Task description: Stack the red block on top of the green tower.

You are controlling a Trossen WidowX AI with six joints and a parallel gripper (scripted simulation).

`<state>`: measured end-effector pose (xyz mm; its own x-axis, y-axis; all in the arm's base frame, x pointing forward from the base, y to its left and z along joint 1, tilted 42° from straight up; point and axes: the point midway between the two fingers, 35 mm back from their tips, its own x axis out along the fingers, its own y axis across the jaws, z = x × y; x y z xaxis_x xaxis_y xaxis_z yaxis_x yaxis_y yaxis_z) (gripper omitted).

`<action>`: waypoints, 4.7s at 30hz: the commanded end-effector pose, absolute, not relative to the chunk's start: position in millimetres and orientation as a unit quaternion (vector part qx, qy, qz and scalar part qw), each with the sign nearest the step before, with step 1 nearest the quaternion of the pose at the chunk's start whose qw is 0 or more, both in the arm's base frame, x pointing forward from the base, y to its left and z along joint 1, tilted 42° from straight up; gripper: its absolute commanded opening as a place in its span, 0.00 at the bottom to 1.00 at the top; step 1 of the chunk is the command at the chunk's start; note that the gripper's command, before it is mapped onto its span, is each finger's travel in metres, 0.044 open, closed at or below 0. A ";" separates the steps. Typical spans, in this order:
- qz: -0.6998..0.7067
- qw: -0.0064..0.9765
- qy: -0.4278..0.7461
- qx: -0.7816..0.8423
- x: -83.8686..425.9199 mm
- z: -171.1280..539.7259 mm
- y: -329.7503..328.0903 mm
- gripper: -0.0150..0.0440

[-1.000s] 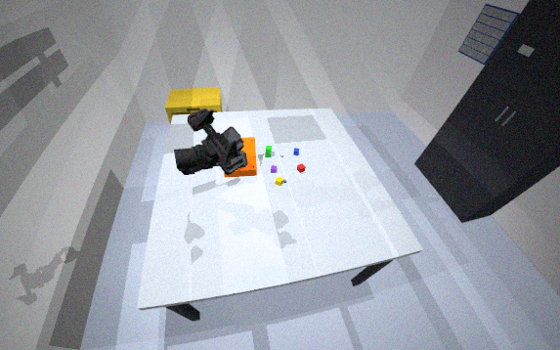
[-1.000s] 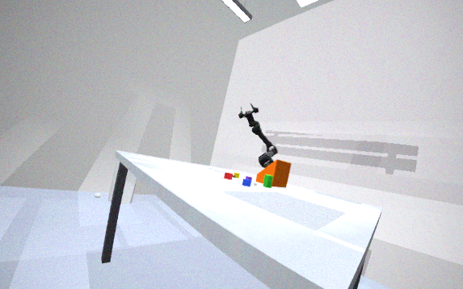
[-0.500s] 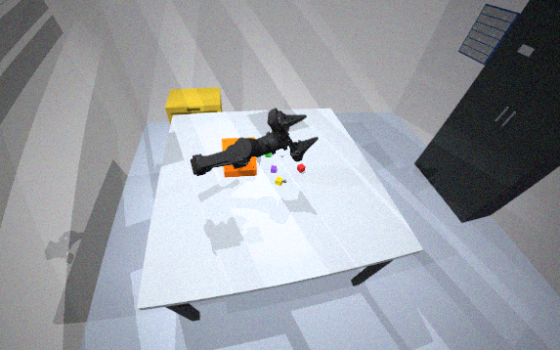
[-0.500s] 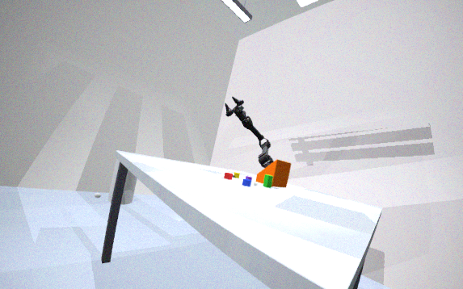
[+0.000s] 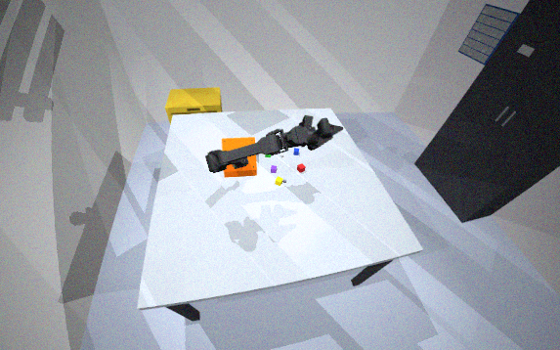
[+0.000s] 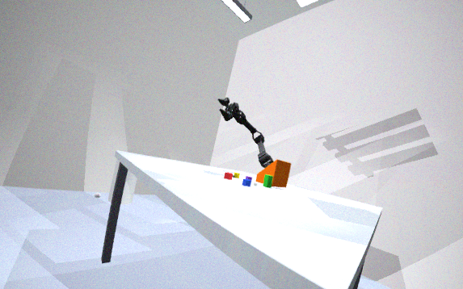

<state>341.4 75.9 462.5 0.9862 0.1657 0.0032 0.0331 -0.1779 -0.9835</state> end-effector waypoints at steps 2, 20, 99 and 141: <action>0.107 0.694 0.030 -0.711 375.0 409.5 79.8 1.00; 0.138 0.748 0.402 -0.510 422.0 213.0 77.1 1.00; -0.111 0.611 0.678 -0.394 378.7 -12.2 -24.6 1.00; -0.109 0.611 0.678 -0.393 375.2 35.5 20.3 0.25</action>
<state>376.5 9.7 24.1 0.0582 -0.6700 -0.7401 -0.4040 0.6621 -0.6312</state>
